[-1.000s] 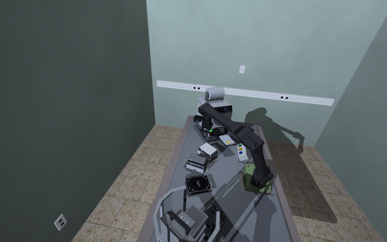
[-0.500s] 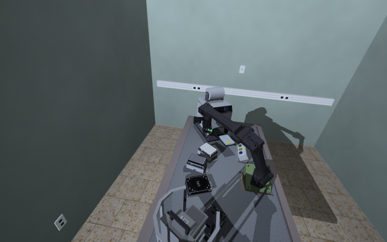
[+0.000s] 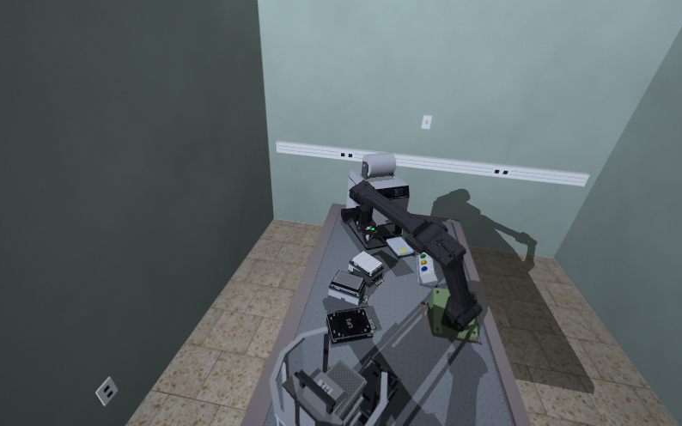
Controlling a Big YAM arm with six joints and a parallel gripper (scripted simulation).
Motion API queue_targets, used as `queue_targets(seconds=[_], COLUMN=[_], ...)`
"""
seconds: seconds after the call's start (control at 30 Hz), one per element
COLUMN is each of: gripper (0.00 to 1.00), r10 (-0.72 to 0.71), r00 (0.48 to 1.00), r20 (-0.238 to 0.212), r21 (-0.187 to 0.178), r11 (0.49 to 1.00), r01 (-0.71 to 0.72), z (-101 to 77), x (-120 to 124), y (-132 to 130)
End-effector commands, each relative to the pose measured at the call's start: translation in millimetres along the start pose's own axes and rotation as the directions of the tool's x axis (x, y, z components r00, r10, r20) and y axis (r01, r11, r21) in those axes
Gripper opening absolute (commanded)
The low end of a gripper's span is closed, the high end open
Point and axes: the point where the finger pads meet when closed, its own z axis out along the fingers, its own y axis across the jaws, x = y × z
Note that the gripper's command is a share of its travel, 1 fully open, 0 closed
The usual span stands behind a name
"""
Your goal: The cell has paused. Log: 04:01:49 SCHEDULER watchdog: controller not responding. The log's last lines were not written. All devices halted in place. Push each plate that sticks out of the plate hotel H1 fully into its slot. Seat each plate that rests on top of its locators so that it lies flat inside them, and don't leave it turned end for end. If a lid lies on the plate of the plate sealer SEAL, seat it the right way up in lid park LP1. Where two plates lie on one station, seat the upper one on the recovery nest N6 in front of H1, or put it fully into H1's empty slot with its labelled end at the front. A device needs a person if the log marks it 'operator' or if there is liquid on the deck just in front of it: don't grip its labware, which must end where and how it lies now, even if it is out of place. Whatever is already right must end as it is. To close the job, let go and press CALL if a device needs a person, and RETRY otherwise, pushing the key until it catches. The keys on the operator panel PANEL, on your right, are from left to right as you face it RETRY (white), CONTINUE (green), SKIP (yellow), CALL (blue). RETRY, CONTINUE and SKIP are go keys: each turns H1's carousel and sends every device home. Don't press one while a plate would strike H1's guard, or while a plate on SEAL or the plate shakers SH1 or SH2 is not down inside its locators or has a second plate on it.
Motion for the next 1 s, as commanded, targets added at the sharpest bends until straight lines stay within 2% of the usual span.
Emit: queue_targets(seconds=[0.0,0.23,0.5,0.63,0.97], gripper=[1.0,1.0,1.0,1.0,1.0], r10=[-0.137,-0.296,-0.468,-0.499,-0.499], r00=[0.99,0.955,0.883,0.866,0.866], r20=[-0.008,-0.013,-0.019,-0.02,-0.02], r21=[0.035,0.033,0.03,0.029,0.029], r11=[0.99,0.954,0.883,0.866,0.866], r01=[0.138,0.297,0.469,0.5,0.5], z=[-12.2,-12.1,-12.1,-12.1,-12.1], x=[-20.5,-20.4,-20.4,-20.4,-20.4], y=[-7.7,-7.7,-7.7,-7.7,-7.7])
